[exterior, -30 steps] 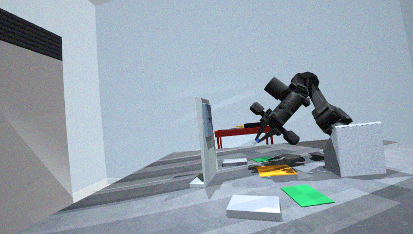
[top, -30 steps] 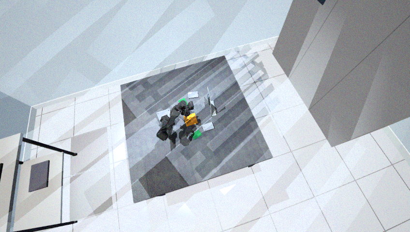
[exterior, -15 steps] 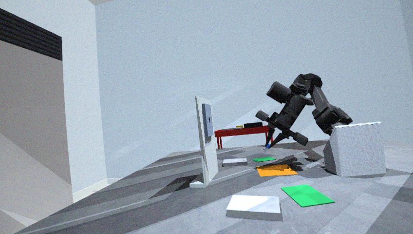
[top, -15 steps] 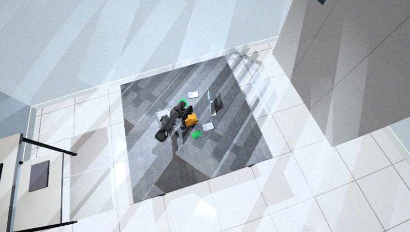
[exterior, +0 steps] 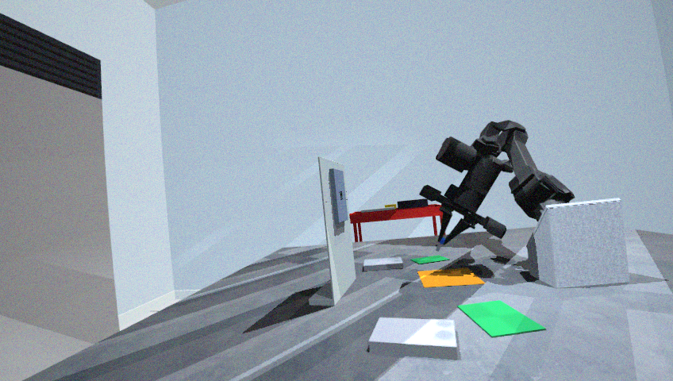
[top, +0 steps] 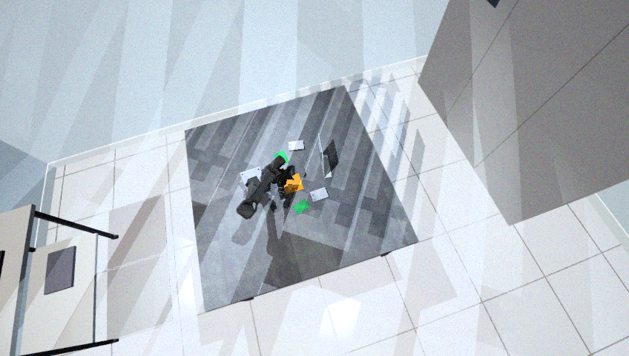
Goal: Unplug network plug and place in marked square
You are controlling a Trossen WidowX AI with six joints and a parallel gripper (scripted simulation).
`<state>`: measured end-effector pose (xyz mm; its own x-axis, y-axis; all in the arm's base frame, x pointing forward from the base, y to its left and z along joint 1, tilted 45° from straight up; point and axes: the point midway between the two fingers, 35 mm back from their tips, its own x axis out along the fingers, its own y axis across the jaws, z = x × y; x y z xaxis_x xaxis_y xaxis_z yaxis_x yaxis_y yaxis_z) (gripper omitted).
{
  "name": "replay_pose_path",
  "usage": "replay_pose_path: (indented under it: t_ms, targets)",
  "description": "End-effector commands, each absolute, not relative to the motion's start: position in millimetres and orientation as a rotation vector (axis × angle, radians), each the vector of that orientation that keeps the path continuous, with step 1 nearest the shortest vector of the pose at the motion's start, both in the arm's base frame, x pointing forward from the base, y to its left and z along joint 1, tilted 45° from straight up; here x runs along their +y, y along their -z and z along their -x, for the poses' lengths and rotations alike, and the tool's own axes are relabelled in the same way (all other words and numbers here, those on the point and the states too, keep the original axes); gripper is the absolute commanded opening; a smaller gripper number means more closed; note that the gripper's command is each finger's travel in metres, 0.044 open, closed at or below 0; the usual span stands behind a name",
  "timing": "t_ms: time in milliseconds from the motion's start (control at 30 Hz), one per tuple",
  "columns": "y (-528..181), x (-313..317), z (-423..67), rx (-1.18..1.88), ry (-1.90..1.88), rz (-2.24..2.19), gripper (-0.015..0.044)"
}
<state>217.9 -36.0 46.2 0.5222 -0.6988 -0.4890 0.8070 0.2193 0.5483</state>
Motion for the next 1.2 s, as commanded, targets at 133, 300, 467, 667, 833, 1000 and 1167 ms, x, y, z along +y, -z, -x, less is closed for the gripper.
replay_pose_path:
  t_ms: [133, 300, 467, 667, 833, 1000, 1167]
  targets:
    - [-39, -41, -218, 0.155, 1.054, -0.849, 0.0]
    - [-36, -43, -218, 0.157, 1.055, -0.85, 0.0]
    - [-32, -46, -219, 0.159, 1.056, -0.851, 0.0]
    - [-28, -49, -219, 0.16, 1.057, -0.852, 0.0]
    - [-25, -51, -219, 0.16, 1.057, -0.852, 0.0]
    - [-22, -54, -219, 0.161, 1.057, -0.852, 0.0]
    - [-20, -57, -219, 0.161, 1.057, -0.852, 0.0]
